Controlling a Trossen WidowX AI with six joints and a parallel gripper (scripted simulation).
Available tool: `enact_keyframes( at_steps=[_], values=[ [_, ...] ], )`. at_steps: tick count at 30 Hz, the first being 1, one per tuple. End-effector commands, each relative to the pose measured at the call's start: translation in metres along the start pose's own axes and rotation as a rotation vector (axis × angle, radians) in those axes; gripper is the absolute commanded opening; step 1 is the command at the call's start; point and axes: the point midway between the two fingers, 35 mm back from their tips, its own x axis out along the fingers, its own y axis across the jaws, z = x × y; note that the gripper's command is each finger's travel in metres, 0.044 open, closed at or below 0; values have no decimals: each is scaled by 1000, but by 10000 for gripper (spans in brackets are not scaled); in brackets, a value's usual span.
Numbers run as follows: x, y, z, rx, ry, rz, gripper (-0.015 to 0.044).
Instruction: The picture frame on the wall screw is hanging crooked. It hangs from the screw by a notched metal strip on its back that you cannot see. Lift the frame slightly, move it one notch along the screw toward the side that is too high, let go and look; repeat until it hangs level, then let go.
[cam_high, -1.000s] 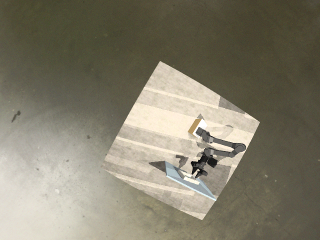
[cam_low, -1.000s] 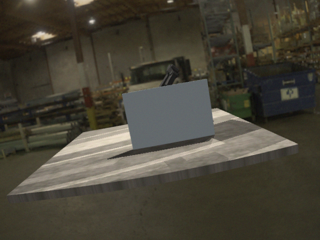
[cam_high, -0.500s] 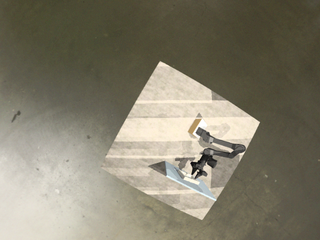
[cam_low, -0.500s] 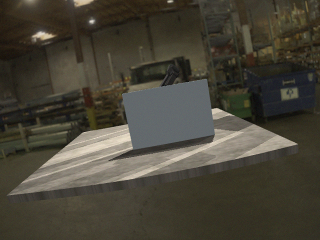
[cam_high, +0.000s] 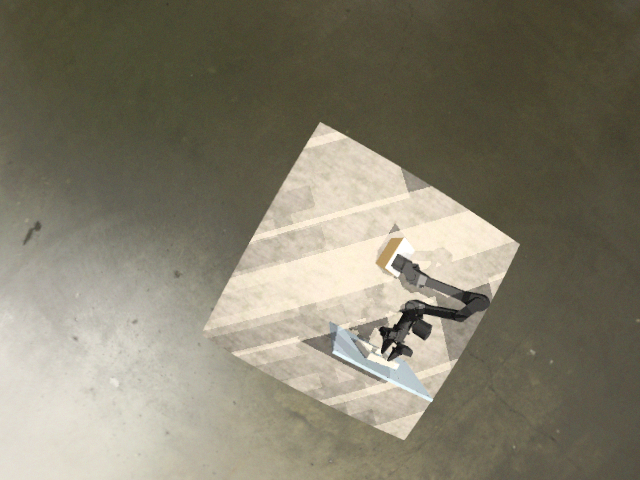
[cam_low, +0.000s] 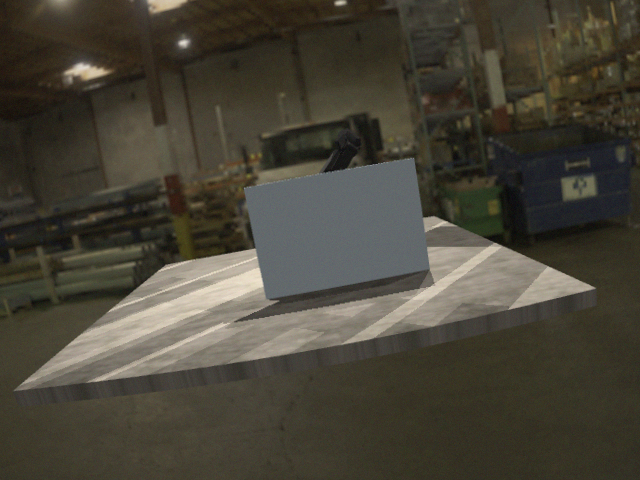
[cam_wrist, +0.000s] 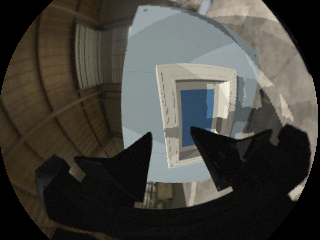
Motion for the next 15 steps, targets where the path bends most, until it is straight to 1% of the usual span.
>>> enact_keyframes(
  at_steps=[1,9,15],
  values=[
    [9,-1,-1,4,3,-3,260],
    [22,-1,0,4,4,-2,260],
    [23,-1,0,4,4,-2,260]
  ],
)
